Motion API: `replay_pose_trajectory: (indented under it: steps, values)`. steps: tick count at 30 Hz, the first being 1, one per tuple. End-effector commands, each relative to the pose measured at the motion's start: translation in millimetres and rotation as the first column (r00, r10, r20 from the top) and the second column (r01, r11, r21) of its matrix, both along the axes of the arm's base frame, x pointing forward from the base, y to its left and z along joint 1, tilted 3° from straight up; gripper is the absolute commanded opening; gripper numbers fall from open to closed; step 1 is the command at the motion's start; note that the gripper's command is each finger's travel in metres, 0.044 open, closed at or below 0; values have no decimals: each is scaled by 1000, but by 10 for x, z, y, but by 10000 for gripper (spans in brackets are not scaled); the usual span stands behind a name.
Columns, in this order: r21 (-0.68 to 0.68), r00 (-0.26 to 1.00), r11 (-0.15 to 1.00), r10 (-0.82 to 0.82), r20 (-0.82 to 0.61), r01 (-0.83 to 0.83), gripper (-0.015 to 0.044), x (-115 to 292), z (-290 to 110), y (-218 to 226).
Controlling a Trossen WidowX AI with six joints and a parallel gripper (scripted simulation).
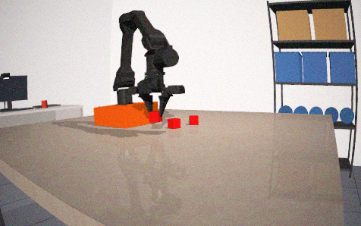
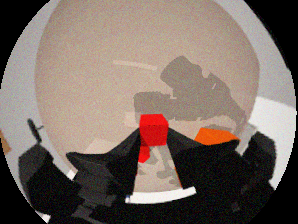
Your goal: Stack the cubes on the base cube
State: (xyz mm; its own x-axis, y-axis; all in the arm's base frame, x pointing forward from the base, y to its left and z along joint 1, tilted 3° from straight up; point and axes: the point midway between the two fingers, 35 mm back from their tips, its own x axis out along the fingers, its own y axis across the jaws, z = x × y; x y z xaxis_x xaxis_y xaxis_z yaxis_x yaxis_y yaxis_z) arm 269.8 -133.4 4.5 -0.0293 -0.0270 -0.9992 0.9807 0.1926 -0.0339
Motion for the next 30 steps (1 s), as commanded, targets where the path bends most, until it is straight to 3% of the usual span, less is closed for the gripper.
replay_pose_trajectory:
  steps: [1, 18, 30]
  values:
    - [-10, 1000, 1000, 0, 10, 0, 105, 25, 175, -12]
    - [-10, 1000, 1000, 0, 10, 0, 105, -8, 718, 29]
    - [-5, 994, 994, 107, 8, -107, 105, 71, 688, 226]
